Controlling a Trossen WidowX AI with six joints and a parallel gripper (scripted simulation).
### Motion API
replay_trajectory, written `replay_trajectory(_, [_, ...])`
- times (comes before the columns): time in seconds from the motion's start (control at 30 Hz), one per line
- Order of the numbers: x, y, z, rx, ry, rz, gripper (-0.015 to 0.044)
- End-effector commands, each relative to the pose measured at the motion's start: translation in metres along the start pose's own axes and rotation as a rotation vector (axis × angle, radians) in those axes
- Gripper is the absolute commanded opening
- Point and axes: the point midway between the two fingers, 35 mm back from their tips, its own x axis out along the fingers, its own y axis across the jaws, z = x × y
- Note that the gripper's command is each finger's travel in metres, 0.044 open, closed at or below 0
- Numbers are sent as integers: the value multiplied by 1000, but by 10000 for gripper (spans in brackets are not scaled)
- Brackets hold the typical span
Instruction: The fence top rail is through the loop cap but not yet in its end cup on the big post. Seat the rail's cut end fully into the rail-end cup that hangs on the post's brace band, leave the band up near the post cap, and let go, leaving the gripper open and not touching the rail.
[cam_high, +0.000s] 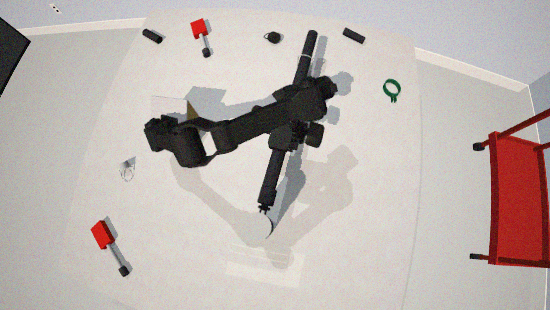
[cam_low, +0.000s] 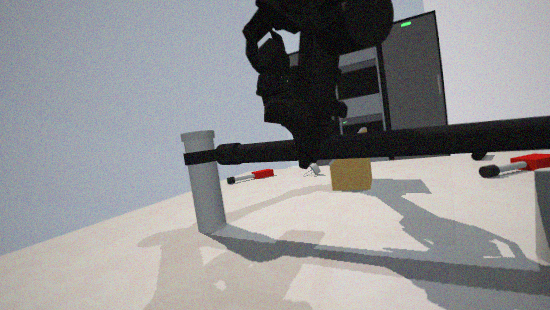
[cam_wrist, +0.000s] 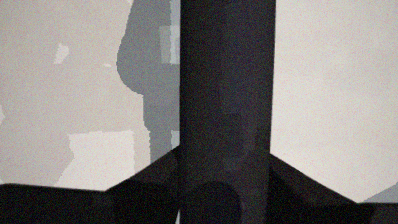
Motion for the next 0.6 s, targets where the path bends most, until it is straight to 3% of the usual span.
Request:
replay_trajectory(0.0, [-8, 9, 12, 1, -9, 36, 0])
replay_trajectory(0.57, [-4, 7, 19, 1, -16, 26, 0])
